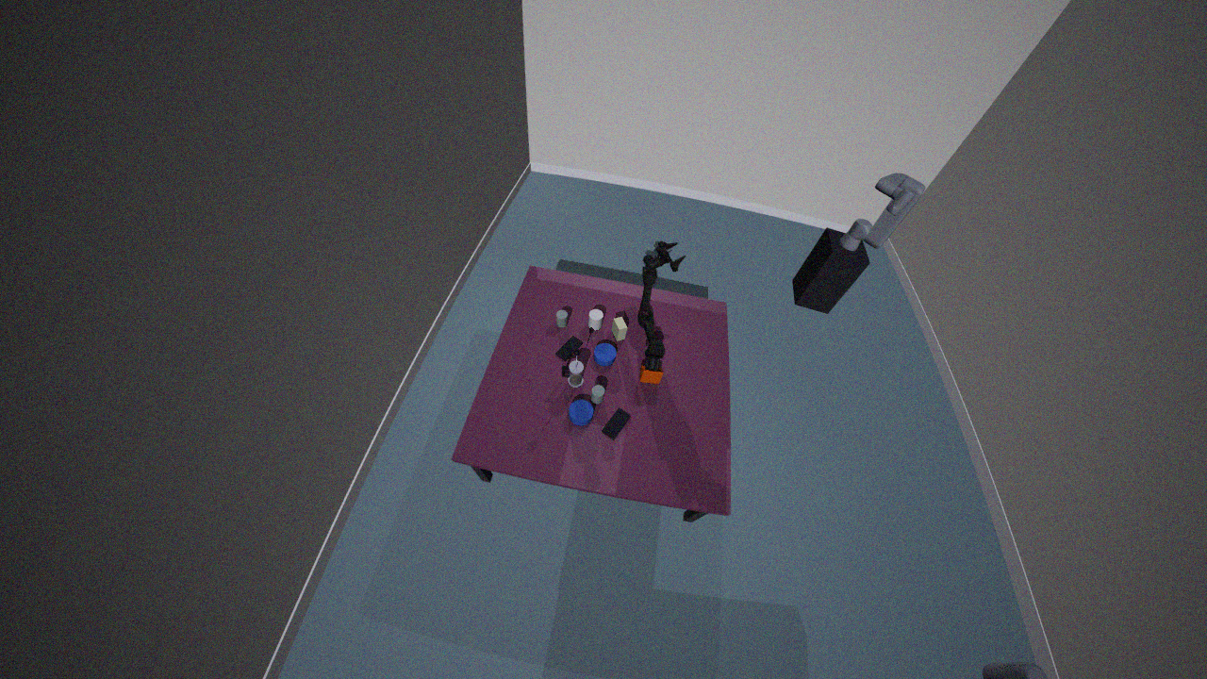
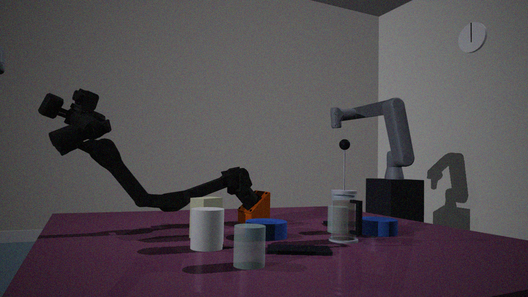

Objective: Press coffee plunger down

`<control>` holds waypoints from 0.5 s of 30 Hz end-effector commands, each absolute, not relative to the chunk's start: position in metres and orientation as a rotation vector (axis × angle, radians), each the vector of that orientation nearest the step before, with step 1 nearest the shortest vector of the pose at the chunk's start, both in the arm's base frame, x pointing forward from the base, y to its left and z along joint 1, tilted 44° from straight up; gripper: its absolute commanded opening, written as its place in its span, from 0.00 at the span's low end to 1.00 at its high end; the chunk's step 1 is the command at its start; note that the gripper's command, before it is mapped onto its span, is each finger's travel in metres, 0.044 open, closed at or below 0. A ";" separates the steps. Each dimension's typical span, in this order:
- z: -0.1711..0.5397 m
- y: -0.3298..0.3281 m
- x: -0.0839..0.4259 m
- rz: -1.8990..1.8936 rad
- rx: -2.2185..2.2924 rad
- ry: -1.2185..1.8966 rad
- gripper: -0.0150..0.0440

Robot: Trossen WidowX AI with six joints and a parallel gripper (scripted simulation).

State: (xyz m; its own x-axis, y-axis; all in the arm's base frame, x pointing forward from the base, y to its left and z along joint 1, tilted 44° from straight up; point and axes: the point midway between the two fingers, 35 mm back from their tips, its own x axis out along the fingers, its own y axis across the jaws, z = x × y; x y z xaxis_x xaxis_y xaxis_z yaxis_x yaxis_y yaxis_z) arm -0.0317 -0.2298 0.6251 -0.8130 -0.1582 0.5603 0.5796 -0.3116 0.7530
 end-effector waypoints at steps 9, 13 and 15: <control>0.652 -0.113 -0.067 -2.222 -0.892 -1.585 1.00; 0.652 -0.092 -0.070 -2.218 -0.974 -1.622 1.00; 0.653 -0.082 -0.072 -2.232 -1.008 -1.628 1.00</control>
State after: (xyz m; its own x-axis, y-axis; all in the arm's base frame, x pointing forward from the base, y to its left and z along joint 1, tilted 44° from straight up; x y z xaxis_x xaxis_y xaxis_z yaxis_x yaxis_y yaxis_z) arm -0.0659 -0.1075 0.6530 -0.7568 0.1622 0.6332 0.5452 -0.3778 0.7483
